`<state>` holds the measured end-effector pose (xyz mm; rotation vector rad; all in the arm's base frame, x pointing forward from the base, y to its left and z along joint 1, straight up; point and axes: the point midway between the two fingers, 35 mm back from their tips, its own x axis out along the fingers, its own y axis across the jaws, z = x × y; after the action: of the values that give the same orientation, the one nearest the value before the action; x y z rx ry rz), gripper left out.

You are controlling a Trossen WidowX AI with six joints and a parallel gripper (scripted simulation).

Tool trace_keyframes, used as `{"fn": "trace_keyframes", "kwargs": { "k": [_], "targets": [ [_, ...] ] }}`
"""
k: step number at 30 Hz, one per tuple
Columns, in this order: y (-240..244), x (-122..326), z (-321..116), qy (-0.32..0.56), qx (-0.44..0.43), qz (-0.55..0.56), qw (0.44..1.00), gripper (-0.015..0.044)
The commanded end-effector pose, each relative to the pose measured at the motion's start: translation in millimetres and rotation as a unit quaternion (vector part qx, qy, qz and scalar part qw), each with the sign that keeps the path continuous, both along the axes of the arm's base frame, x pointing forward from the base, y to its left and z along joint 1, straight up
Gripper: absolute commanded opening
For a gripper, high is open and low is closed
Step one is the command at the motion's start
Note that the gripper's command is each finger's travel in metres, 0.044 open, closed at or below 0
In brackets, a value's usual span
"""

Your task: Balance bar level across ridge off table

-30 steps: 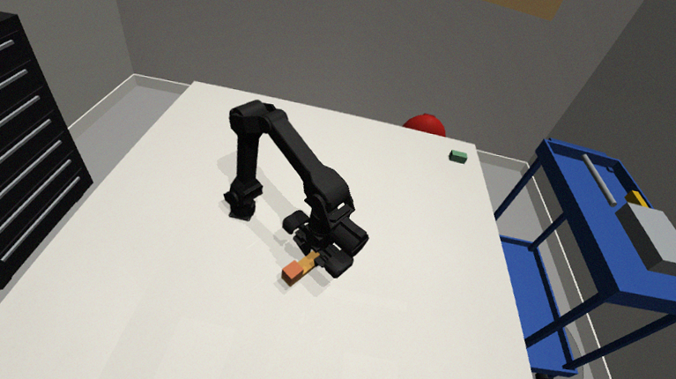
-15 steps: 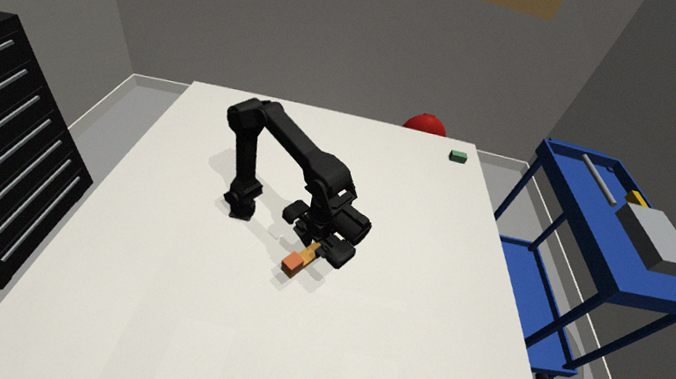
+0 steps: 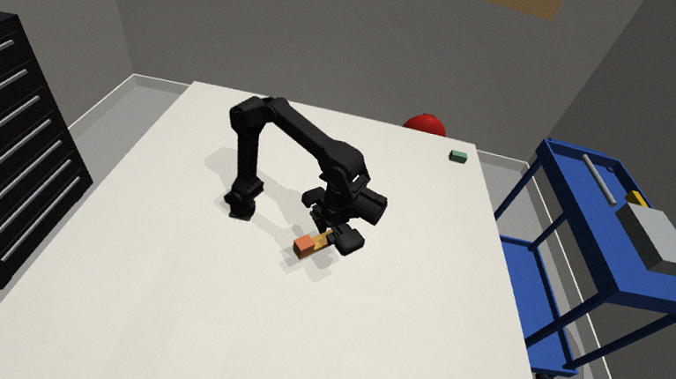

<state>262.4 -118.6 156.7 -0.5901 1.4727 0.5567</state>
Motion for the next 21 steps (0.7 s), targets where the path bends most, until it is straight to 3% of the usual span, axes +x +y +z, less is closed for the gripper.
{"fn": "trace_keyframes", "kwargs": {
  "k": [1, 21],
  "targets": [
    [11, 6, 1, -0.002, 0.001, -0.027, 1.000, 0.0000],
    [84, 29, 2, -0.004, 0.010, -0.186, 0.982, 0.0000]
  ]
}}
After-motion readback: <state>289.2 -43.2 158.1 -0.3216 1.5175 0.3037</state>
